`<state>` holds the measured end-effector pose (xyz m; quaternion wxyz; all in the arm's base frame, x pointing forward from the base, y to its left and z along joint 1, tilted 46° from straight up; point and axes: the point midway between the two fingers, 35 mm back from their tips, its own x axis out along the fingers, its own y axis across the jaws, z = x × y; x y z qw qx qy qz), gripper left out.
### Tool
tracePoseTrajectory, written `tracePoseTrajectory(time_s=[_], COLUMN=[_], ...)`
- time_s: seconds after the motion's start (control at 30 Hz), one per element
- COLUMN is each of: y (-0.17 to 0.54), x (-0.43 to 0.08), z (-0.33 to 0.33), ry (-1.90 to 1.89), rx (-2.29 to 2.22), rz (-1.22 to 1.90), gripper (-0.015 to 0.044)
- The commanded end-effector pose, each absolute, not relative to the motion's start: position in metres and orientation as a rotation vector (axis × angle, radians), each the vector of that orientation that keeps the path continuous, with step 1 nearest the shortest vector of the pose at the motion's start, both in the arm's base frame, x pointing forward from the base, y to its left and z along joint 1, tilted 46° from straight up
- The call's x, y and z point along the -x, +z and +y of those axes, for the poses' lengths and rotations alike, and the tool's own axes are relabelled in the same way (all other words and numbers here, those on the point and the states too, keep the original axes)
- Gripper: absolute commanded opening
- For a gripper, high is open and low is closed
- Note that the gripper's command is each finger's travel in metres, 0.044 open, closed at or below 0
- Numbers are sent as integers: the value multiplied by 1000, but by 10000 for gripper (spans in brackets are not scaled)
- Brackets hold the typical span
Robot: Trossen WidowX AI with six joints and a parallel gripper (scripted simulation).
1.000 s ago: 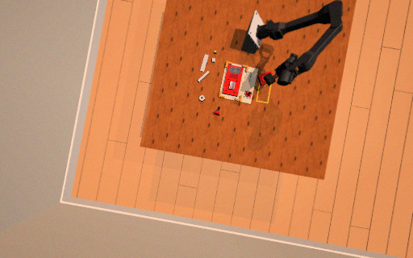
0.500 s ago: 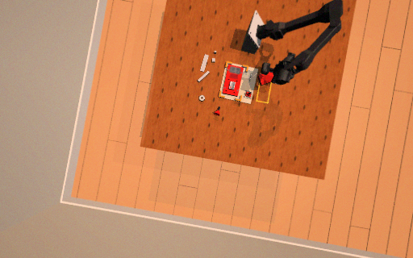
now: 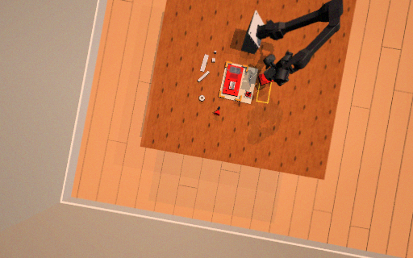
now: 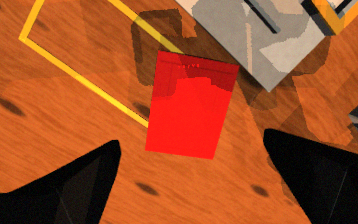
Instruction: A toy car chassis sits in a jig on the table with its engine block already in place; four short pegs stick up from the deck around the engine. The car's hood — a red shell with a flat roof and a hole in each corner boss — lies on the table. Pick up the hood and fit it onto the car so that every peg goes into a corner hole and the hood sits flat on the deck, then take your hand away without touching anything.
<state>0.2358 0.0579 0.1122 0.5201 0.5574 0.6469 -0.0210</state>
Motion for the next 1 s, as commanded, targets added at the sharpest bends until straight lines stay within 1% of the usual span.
tracePoseTrajectory(time_s=[0.0, 0.1, 0.97], y=[110, 109, 101], x=[-235, -234, -237], z=[59, 59, 67], ry=[-179, -243, -246], rx=[-1470, -1530, -1530], rz=[1570, 1579, 1579], gripper=[440, 440, 440])
